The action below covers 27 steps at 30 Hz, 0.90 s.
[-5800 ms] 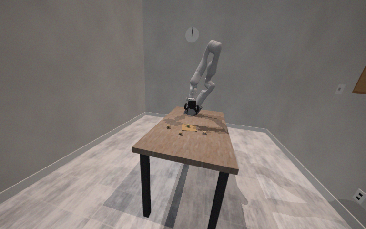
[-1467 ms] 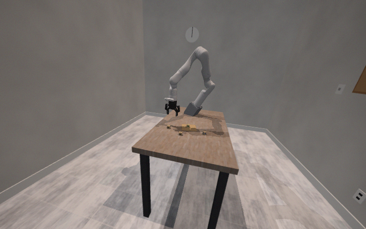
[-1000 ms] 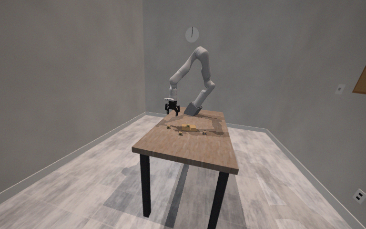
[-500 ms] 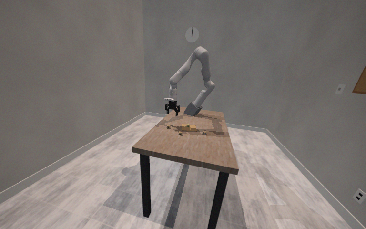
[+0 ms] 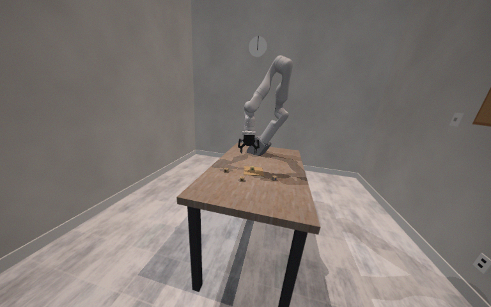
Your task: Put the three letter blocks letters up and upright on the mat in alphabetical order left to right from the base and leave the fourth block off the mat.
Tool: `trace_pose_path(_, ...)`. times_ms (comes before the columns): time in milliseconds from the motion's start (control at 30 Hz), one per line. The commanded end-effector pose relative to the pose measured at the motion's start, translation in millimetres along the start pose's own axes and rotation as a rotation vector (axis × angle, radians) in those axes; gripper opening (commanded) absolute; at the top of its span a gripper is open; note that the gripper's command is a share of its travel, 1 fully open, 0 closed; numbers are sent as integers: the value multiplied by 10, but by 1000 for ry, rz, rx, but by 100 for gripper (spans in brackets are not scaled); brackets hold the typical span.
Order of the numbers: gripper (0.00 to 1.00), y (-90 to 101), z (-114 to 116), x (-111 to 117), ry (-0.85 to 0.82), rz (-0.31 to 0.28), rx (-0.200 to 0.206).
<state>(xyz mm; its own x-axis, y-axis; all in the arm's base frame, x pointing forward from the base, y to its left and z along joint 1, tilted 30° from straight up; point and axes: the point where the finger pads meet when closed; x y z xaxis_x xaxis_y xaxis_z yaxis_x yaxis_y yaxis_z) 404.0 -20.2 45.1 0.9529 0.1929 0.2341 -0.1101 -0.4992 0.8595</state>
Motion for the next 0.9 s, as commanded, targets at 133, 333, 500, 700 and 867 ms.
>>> trace_pose_path(133, 100, 220, -374, -32, 119, 11, -30)
trace_pose_path(333, 100, 220, -374, -32, 119, 11, -30)
trace_pose_path(500, 100, 220, -374, -32, 119, 11, -30)
trace_pose_path(700, 100, 217, -374, -32, 112, 11, -30)
trace_pose_path(867, 100, 210, -376, -33, 91, 11, -29)
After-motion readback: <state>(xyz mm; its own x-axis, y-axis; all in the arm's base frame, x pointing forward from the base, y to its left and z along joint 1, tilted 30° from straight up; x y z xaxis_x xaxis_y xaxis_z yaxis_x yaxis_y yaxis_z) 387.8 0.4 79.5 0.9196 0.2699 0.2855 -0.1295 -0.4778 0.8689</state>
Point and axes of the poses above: the point where the finger pads meet when closed, its own y axis back along the fingers, its own z axis across the jaws, x = y × z, and after that the axes turned 5 degrees about -y, right-handed
